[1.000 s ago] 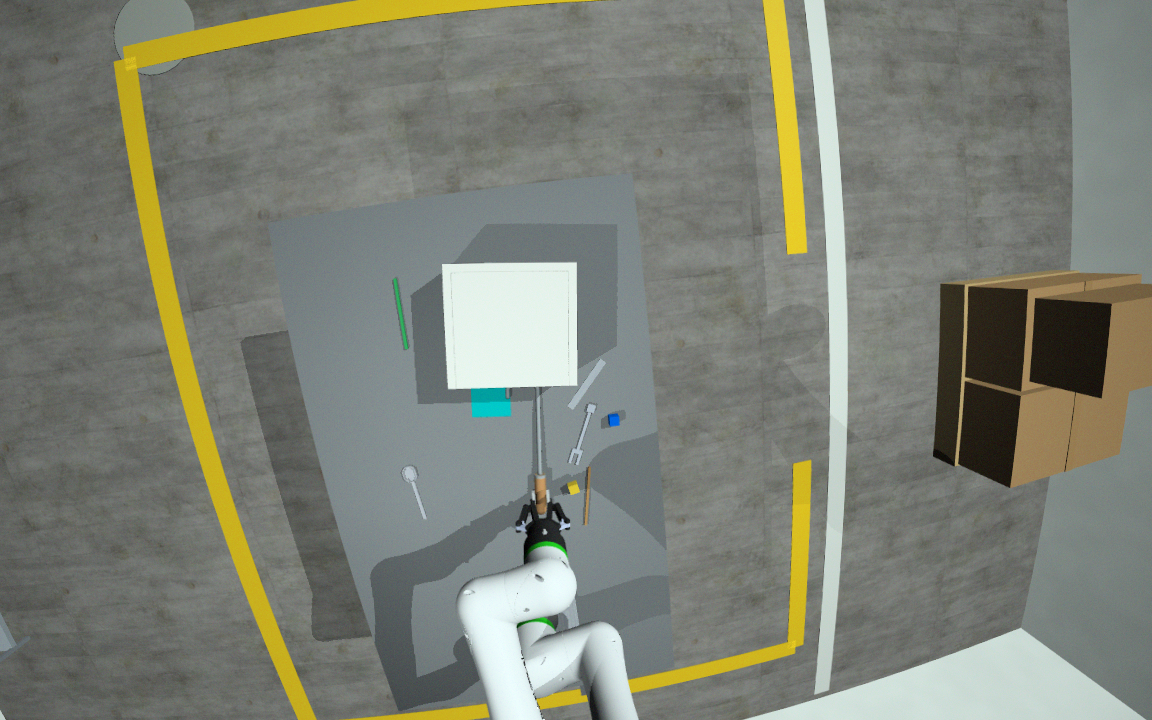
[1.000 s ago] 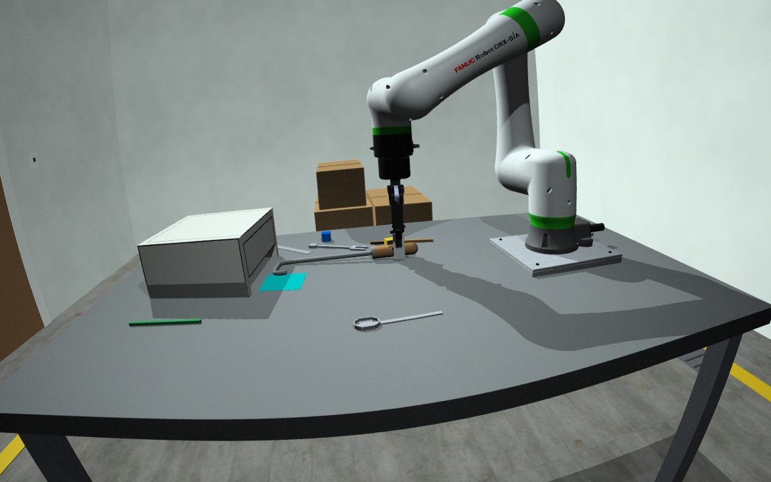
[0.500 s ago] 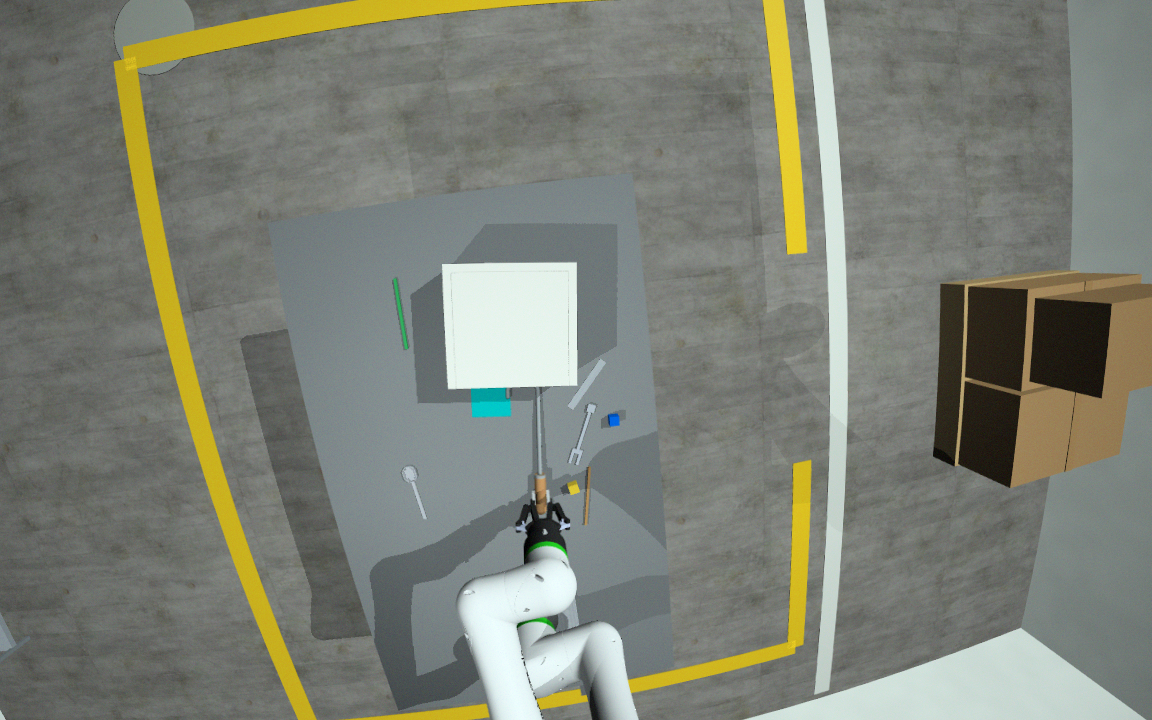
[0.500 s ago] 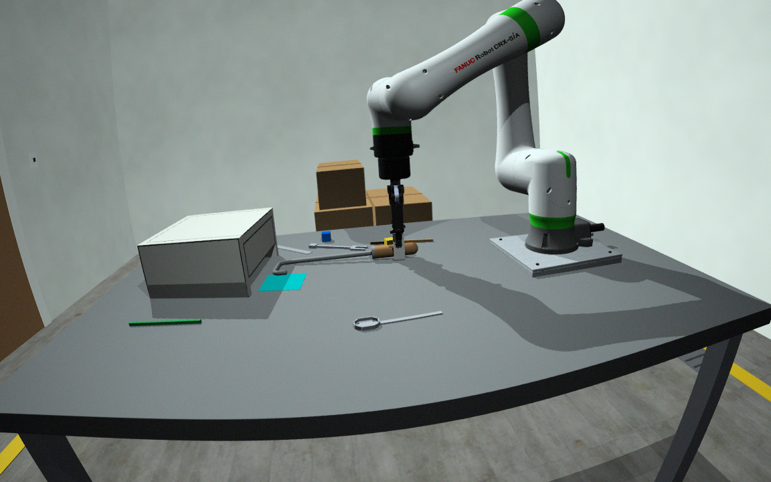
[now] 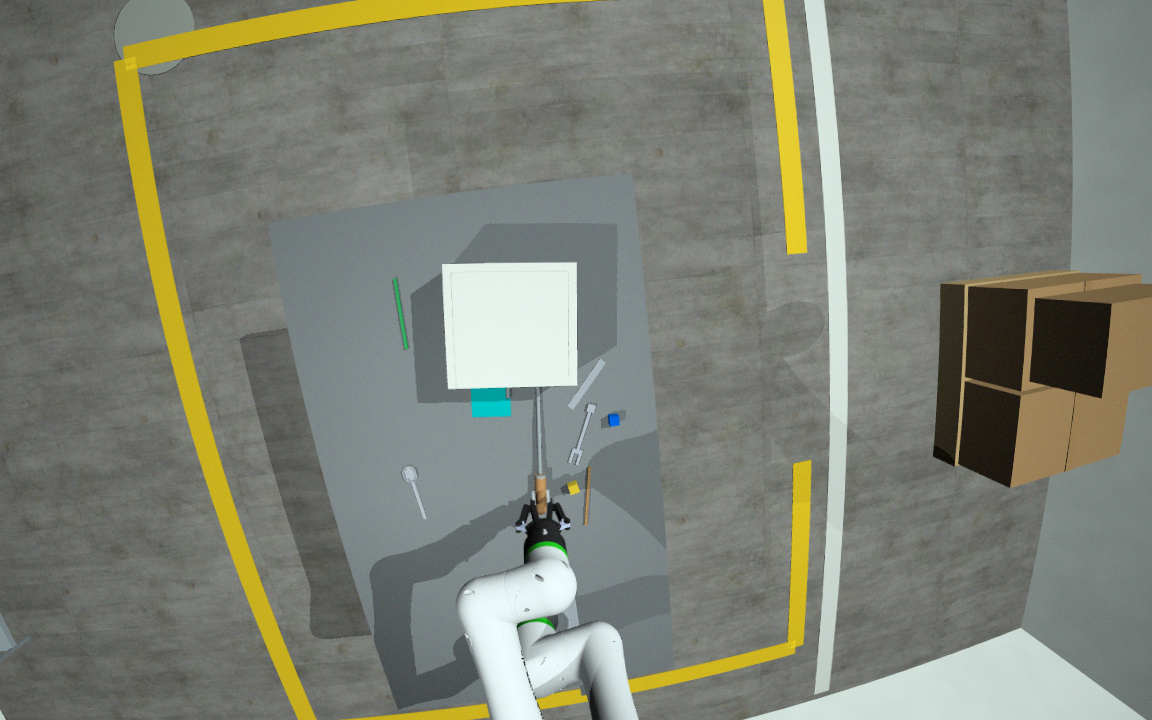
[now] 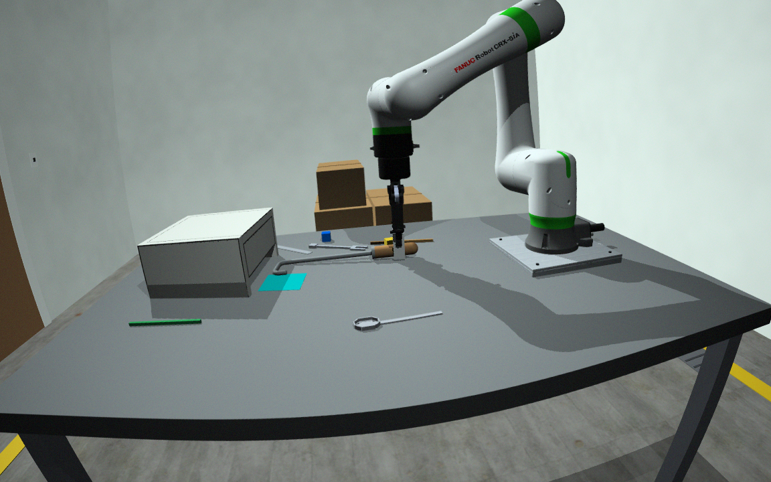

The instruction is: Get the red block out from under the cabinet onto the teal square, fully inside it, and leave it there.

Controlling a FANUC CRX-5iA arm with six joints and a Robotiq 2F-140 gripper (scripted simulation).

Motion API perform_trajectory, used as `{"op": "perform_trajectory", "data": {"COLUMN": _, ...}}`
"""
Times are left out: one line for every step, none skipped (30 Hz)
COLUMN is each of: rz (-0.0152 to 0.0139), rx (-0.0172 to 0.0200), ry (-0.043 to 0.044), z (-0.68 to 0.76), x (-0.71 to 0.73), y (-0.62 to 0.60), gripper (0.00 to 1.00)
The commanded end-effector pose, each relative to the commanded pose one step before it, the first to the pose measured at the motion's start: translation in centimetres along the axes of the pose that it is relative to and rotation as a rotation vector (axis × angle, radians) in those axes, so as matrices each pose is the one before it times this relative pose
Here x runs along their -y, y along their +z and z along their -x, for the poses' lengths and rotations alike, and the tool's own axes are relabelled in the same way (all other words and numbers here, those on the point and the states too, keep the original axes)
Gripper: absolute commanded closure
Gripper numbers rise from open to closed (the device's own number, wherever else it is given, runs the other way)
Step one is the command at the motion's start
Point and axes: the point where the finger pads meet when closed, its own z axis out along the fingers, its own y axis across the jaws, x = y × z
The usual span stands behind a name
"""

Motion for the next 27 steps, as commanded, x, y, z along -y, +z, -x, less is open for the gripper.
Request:
{"op": "perform_trajectory", "data": {"rz": 0.00007, "rx": -0.00034, "ry": 0.00005, "z": -0.017, "x": -0.002, "y": -0.015, "gripper": 1.00}}
{"op": "perform_trajectory", "data": {"rz": 0.00000, "rx": 0.00000, "ry": 0.00000, "z": 0.000, "x": 0.000, "y": 0.000, "gripper": 1.00}}
{"op": "perform_trajectory", "data": {"rz": 0.00000, "rx": 0.00000, "ry": 0.00000, "z": 0.000, "x": 0.000, "y": 0.000, "gripper": 1.00}}
{"op": "perform_trajectory", "data": {"rz": 0.00000, "rx": 0.00000, "ry": 0.00000, "z": 0.000, "x": 0.000, "y": 0.000, "gripper": 1.00}}
{"op": "perform_trajectory", "data": {"rz": 0.00000, "rx": 0.00000, "ry": 0.00000, "z": 0.000, "x": 0.000, "y": 0.000, "gripper": 1.00}}
{"op": "perform_trajectory", "data": {"rz": 0.00000, "rx": 0.00000, "ry": 0.00000, "z": 0.000, "x": 0.000, "y": 0.000, "gripper": 1.00}}
{"op": "perform_trajectory", "data": {"rz": 0.00000, "rx": 0.00000, "ry": 0.00000, "z": 0.000, "x": 0.000, "y": 0.000, "gripper": 1.00}}
{"op": "perform_trajectory", "data": {"rz": 0.00000, "rx": 0.00000, "ry": 0.00000, "z": 0.000, "x": 0.000, "y": 0.000, "gripper": 1.00}}
{"op": "perform_trajectory", "data": {"rz": 0.00000, "rx": 0.00000, "ry": 0.00000, "z": 0.000, "x": 0.000, "y": 0.000, "gripper": 1.00}}
{"op": "perform_trajectory", "data": {"rz": 0.00000, "rx": 0.00000, "ry": 0.00000, "z": 0.000, "x": 0.000, "y": 0.000, "gripper": 1.00}}
{"op": "perform_trajectory", "data": {"rz": 0.00000, "rx": 0.00000, "ry": 0.00000, "z": -0.001, "x": 0.000, "y": 0.000, "gripper": 1.00}}
{"op": "perform_trajectory", "data": {"rz": 0.00000, "rx": 0.00000, "ry": 0.00000, "z": -0.002, "x": 0.000, "y": 0.000, "gripper": 1.00}}
{"op": "perform_trajectory", "data": {"rz": 0.00000, "rx": 0.00000, "ry": 0.00000, "z": -0.003, "x": 0.000, "y": 0.000, "gripper": 1.00}}
{"op": "perform_trajectory", "data": {"rz": 0.00000, "rx": 0.00000, "ry": 0.00000, "z": -0.005, "x": 0.000, "y": 0.000, "gripper": 1.00}}
{"op": "perform_trajectory", "data": {"rz": 0.00000, "rx": 0.00000, "ry": 0.00000, "z": -0.008, "x": 0.000, "y": 0.000, "gripper": 1.00}}
{"op": "perform_trajectory", "data": {"rz": 0.00000, "rx": 0.00000, "ry": 0.00000, "z": -0.010, "x": 0.000, "y": 0.000, "gripper": 1.00}}
{"op": "perform_trajectory", "data": {"rz": 0.00000, "rx": 0.00000, "ry": 0.00000, "z": -0.014, "x": 0.000, "y": 0.000, "gripper": 1.00}}
{"op": "perform_trajectory", "data": {"rz": 0.00000, "rx": 0.00000, "ry": 0.00000, "z": -0.017, "x": 0.000, "y": 0.000, "gripper": 1.00}}
{"op": "perform_trajectory", "data": {"rz": 0.00000, "rx": 0.00000, "ry": 0.00000, "z": -0.021, "x": 0.000, "y": 0.000, "gripper": 1.00}}
{"op": "perform_trajectory", "data": {"rz": 0.00000, "rx": 0.00000, "ry": 0.00000, "z": -0.025, "x": 0.000, "y": 0.000, "gripper": 1.00}}
{"op": "perform_trajectory", "data": {"rz": 0.00000, "rx": 0.00000, "ry": 0.00000, "z": 0.000, "x": 0.000, "y": 0.000, "gripper": 1.00}}
{"op": "perform_trajectory", "data": {"rz": 0.00000, "rx": 0.00000, "ry": 0.00000, "z": 0.000, "x": 0.000, "y": 0.000, "gripper": 1.00}}
{"op": "perform_trajectory", "data": {"rz": 0.00000, "rx": 0.00000, "ry": 0.00000, "z": -0.030, "x": 0.000, "y": 0.000, "gripper": 1.00}}
{"op": "perform_trajectory", "data": {"rz": 0.00000, "rx": 0.00000, "ry": 0.00000, "z": -0.035, "x": 0.000, "y": 0.000, "gripper": 1.00}}
{"op": "perform_trajectory", "data": {"rz": 0.00000, "rx": 0.00000, "ry": 0.00000, "z": -0.040, "x": 0.000, "y": 0.000, "gripper": 1.00}}
{"op": "perform_trajectory", "data": {"rz": 0.00000, "rx": 0.00000, "ry": 0.00000, "z": -0.045, "x": 0.000, "y": 0.000, "gripper": 1.00}}
{"op": "perform_trajectory", "data": {"rz": 0.00000, "rx": 0.00000, "ry": 0.00000, "z": -0.051, "x": 0.000, "y": 0.000, "gripper": 1.00}}
